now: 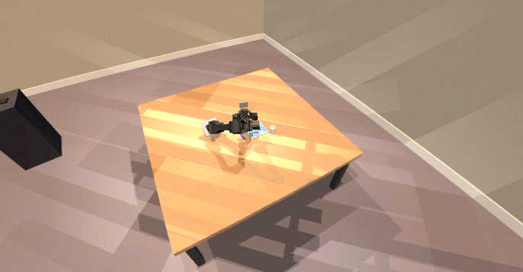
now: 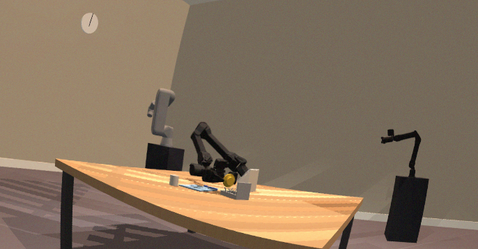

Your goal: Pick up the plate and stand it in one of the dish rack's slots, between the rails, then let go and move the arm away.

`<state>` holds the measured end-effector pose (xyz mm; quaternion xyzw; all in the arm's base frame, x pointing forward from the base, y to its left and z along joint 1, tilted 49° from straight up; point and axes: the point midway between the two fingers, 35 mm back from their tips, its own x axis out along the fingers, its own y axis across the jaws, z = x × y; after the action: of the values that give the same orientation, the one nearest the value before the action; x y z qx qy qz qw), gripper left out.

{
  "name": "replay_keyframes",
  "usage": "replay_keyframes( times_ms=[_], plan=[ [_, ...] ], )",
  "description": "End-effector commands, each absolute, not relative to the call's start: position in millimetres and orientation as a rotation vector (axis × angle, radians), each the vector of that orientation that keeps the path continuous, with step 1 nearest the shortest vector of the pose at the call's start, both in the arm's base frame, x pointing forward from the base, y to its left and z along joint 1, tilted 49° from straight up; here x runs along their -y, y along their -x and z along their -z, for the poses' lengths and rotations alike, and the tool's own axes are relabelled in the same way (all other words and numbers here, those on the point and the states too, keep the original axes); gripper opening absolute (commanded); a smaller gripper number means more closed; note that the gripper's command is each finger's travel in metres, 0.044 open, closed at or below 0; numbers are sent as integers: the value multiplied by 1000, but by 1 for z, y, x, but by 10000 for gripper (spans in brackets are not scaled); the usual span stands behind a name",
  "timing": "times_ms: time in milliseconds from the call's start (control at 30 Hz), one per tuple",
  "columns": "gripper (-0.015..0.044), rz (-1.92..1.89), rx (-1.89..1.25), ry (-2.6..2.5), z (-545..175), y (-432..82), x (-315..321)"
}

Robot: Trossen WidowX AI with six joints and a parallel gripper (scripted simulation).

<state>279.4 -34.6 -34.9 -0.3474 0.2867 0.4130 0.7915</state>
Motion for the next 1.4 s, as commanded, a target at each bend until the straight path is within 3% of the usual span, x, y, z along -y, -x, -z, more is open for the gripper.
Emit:
replay_keyframes(
  times_ms=[0,933,1367],
  plan=[
    [0,-892,-622,742,39,-279,31],
    [0,-890,-627,744,61,-279,37],
    [341,-891,-625,746,61,-279,37]
  ],
)
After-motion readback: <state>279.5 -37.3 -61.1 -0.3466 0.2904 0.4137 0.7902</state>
